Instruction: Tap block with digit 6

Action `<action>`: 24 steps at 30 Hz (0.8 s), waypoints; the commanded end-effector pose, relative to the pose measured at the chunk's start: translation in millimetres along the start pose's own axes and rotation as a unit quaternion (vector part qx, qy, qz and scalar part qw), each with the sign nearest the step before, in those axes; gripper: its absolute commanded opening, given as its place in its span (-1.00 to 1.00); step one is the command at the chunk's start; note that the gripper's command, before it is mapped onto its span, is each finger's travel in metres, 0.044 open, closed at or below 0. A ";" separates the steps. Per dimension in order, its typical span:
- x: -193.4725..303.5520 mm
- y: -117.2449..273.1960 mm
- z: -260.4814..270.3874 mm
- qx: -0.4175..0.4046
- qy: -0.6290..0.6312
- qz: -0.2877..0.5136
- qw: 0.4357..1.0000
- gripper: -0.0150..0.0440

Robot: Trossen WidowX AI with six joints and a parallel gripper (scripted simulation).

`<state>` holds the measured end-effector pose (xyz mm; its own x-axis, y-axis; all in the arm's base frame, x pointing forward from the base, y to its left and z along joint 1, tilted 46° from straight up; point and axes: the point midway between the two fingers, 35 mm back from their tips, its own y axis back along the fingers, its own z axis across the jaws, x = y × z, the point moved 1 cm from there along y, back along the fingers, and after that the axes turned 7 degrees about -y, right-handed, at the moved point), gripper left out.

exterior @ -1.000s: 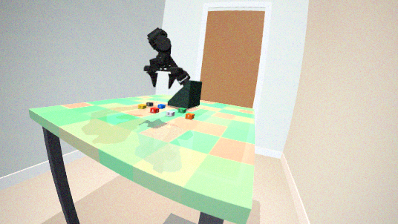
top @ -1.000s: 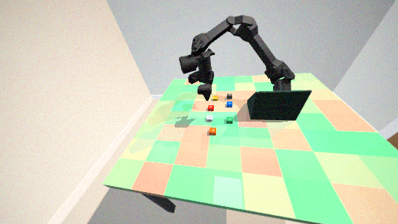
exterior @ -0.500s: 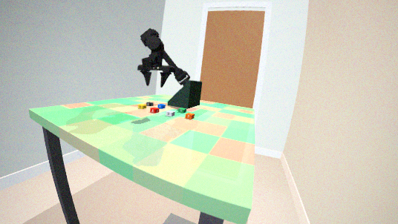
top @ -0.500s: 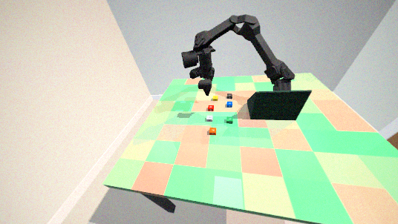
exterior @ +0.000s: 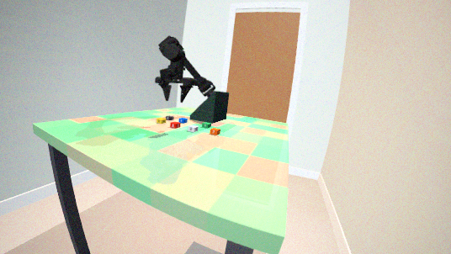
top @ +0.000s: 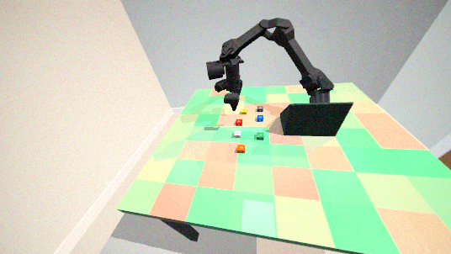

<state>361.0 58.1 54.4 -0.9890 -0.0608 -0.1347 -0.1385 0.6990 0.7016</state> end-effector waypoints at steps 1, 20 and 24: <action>3.9 -54.7 -4.4 0.007 0.002 0.008 1.000 0.33; 5.1 -64.7 -5.3 0.008 0.002 0.008 1.000 -0.42; 5.1 -68.6 -5.3 0.008 0.002 0.008 1.000 -0.42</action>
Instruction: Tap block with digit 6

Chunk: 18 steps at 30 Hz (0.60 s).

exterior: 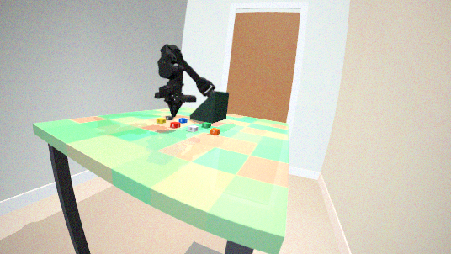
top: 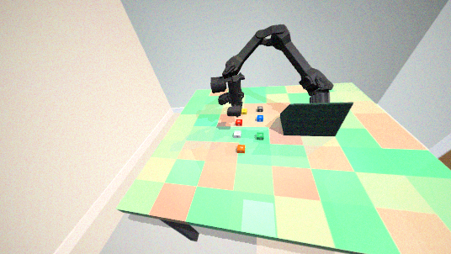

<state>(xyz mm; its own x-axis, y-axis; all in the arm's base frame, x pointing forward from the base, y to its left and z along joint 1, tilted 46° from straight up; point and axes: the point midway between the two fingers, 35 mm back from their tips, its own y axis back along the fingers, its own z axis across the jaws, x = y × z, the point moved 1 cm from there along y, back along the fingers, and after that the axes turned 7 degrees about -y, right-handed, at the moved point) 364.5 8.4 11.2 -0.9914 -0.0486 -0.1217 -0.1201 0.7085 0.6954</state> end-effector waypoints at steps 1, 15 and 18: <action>-0.4 -4.7 -0.3 0.002 0.002 -0.001 1.000 -0.42; -0.3 -27.0 -0.7 0.003 0.002 -0.001 1.000 -0.42; -0.2 -29.2 -0.7 0.003 0.002 -0.001 1.000 -0.42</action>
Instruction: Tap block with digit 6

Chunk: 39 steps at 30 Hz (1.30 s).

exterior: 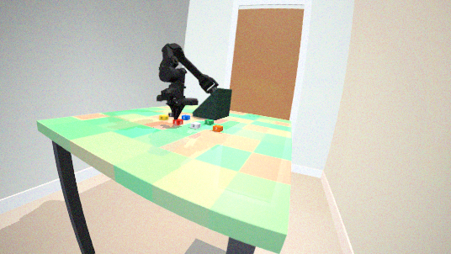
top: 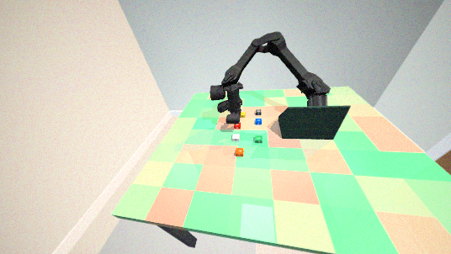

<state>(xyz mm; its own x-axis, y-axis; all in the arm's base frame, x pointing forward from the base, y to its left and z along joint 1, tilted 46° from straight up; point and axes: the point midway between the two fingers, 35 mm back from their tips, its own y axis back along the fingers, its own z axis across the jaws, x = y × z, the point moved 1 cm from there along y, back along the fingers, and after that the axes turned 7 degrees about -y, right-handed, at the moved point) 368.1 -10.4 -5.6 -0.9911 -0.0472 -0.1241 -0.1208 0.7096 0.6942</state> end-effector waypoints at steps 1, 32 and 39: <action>0.4 -3.8 0.4 0.002 0.003 -0.001 1.000 -0.42; 125.8 105.0 199.9 -0.016 0.016 0.001 1.000 0.86; 149.3 110.7 216.2 -0.008 0.004 0.002 1.000 0.86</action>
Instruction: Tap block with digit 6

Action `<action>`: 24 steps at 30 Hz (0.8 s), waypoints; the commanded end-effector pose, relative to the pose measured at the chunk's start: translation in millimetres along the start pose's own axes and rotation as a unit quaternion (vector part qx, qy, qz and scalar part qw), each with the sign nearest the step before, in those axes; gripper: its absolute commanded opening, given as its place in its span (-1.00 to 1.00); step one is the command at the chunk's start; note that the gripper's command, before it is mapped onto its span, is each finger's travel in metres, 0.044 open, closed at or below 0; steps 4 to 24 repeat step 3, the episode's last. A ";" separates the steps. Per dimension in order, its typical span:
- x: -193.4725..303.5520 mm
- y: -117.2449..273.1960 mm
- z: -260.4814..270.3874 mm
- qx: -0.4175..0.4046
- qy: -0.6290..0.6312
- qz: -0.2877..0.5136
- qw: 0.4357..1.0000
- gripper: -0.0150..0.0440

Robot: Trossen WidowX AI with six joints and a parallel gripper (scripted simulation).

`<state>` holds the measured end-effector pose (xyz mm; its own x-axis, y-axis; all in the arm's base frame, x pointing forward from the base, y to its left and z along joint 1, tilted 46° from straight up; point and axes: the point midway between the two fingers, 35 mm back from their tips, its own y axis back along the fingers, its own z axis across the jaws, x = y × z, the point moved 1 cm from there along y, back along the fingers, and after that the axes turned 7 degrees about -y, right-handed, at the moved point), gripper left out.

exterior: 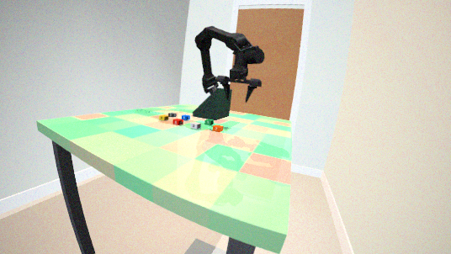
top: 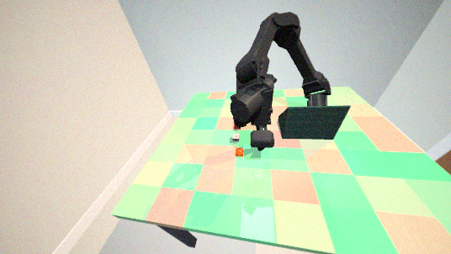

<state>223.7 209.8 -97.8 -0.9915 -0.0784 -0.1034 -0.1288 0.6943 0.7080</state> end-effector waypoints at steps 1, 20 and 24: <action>5.0 0.9 4.2 0.002 -0.014 0.005 1.000 0.86; 5.0 0.9 4.2 0.002 -0.014 0.005 1.000 0.86; 5.0 0.9 4.2 0.002 -0.014 0.005 1.000 0.86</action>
